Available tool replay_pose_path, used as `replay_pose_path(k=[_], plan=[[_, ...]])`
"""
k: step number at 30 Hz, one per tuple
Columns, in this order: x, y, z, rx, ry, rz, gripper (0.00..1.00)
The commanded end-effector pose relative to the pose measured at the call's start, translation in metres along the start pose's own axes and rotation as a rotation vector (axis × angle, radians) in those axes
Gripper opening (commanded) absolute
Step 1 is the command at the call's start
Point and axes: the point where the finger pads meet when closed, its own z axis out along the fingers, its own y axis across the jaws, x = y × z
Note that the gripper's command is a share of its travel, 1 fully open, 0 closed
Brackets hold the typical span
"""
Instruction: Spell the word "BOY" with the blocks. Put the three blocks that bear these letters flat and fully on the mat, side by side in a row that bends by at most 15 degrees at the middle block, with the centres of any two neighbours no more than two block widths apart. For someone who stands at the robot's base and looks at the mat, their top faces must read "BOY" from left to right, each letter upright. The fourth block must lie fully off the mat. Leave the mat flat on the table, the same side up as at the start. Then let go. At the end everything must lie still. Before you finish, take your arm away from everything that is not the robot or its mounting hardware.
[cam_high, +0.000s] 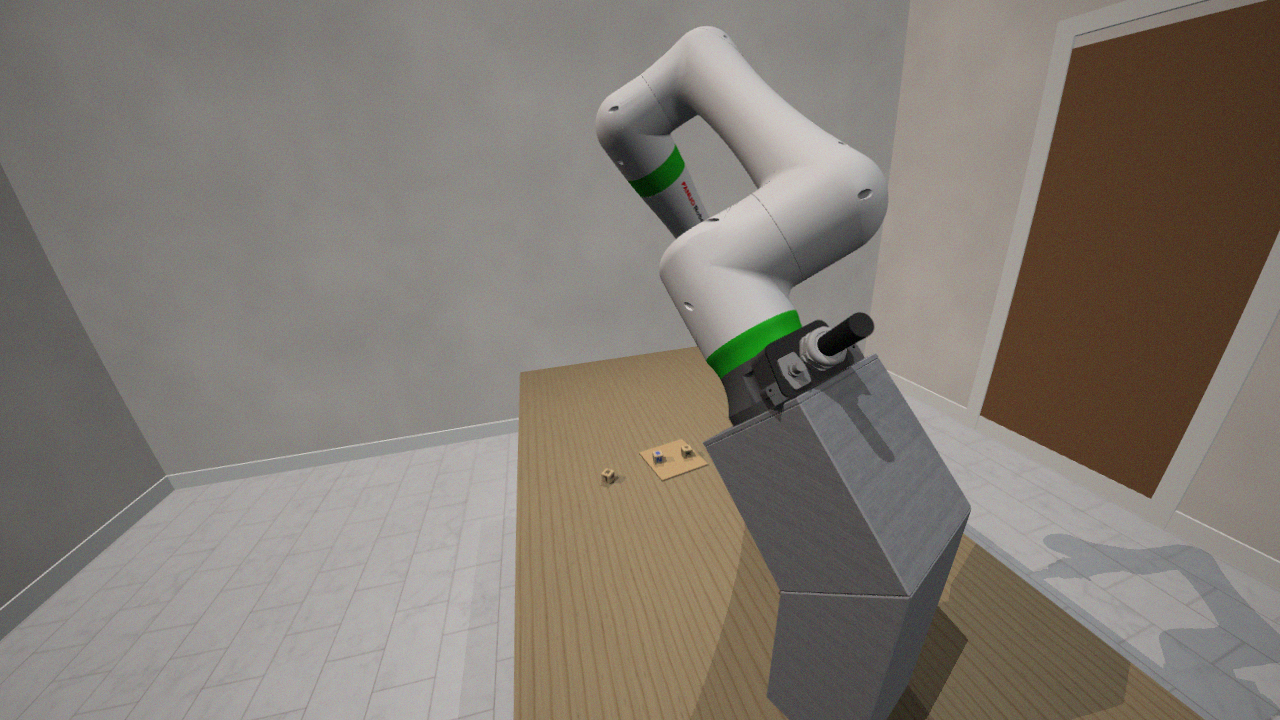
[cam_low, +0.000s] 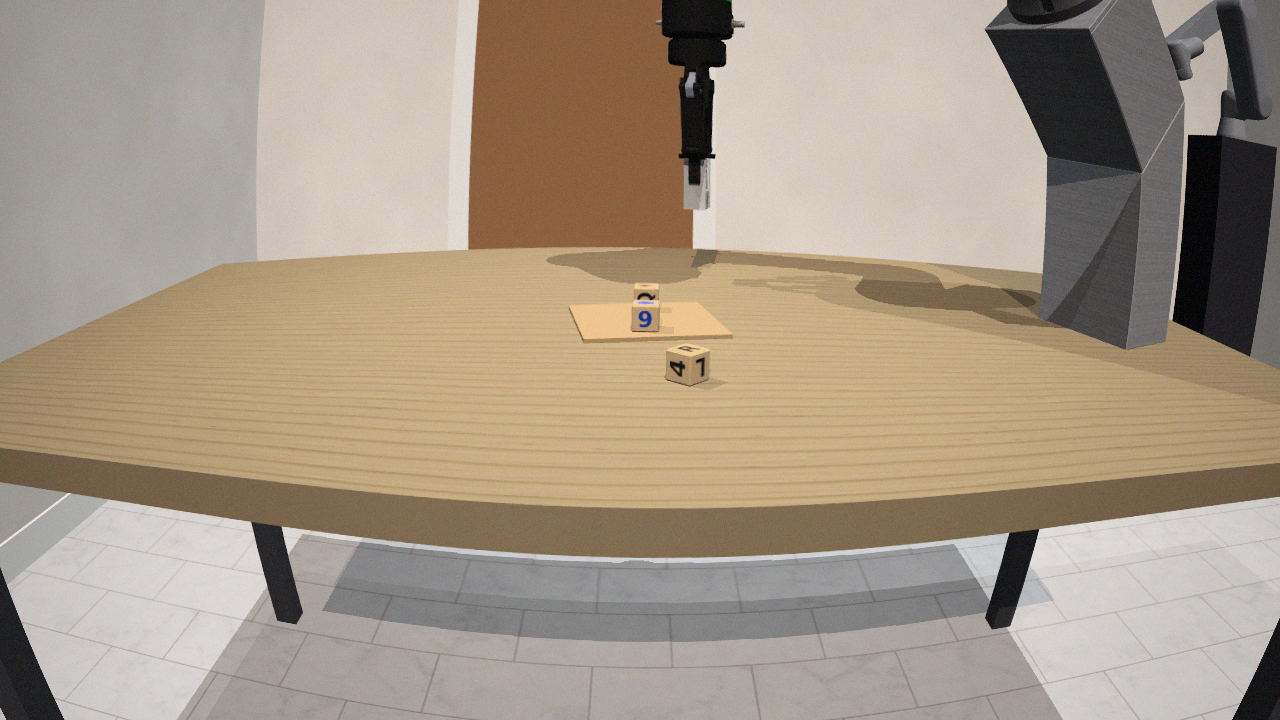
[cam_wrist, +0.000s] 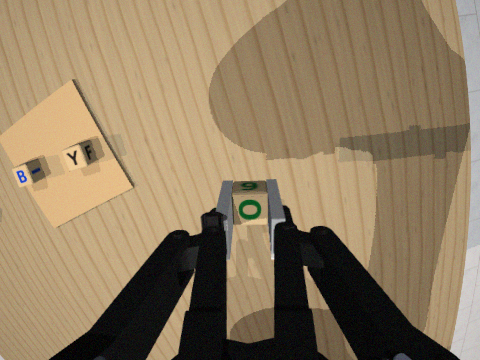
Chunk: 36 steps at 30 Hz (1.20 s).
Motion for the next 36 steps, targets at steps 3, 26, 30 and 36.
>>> replay_pose_path(k=[3, 26, 30, 36], plan=[[0.0, 0.0, -0.006, 0.0, 0.0, 0.0, 0.13], [-0.001, -0.039, -0.003, -0.022, -0.03, 0.264, 0.13], [-0.001, -0.059, -0.002, -0.034, -0.037, 0.402, 0.13], [0.001, -0.083, -0.001, -0.046, -0.037, 0.555, 0.13]])
